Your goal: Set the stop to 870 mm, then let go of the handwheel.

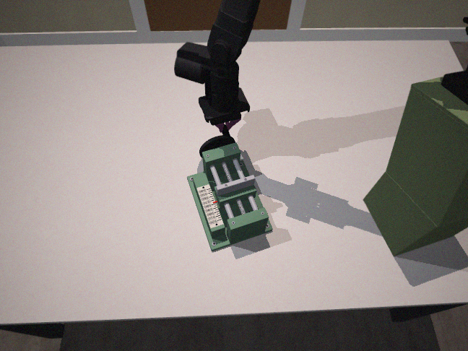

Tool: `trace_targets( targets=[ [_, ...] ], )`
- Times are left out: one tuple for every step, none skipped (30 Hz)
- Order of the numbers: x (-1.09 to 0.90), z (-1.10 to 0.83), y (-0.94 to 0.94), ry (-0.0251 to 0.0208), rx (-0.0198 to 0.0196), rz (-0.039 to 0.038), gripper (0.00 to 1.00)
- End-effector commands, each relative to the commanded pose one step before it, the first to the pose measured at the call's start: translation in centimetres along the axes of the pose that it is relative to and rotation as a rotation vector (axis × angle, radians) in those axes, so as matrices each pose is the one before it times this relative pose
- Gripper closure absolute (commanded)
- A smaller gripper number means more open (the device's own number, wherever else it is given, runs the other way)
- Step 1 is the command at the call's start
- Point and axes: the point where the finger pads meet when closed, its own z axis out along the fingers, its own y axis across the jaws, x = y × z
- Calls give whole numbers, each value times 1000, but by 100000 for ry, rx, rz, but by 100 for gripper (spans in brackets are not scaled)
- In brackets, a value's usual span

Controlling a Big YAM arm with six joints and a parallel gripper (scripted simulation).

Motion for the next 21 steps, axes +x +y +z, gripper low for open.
trace_targets(
  targets=[
    [-441, -1786, 423, -1384, -538, 346, 94],
    [166, -136, 225, 1, -169, -245, 94],
    [98, -143, 178, 0, -104, -275, 94],
    [-1, -133, 95, -1, -8, 1, 94],
    [0, -149, 106, -1, -9, 1, 94],
    [-168, -193, 305, -241, -341, 110, 94],
    [0, 0, 0, 0, 0, 0, 94],
    [0, 0, 0, 0, 0, 0, 94],
    [-176, -194, 336, -198, -442, 124, 94],
    [-174, -175, 284, -286, -302, 110, 94],
    [-34, -119, 112, -66, -54, 22, 94],
    [71, -65, -16, 120, 103, -41, 94],
    [104, -27, -67, 190, 136, -60, 94],
    [71, -6, -53, 136, 87, -41, 94],
    [12, -1, -10, 22, 17, -7, 94],
    [-12, -5, 16, -18, -21, 7, 94],
    [-62, -27, 88, -98, -112, 39, 94],
    [-145, -63, 205, -228, -261, 92, 94],
    [-240, -106, 340, -377, -434, 153, 94],
    [-198, -115, 319, -318, -352, 126, 94],
    [-69, -98, 197, -121, -116, 45, 94]
  ],
)
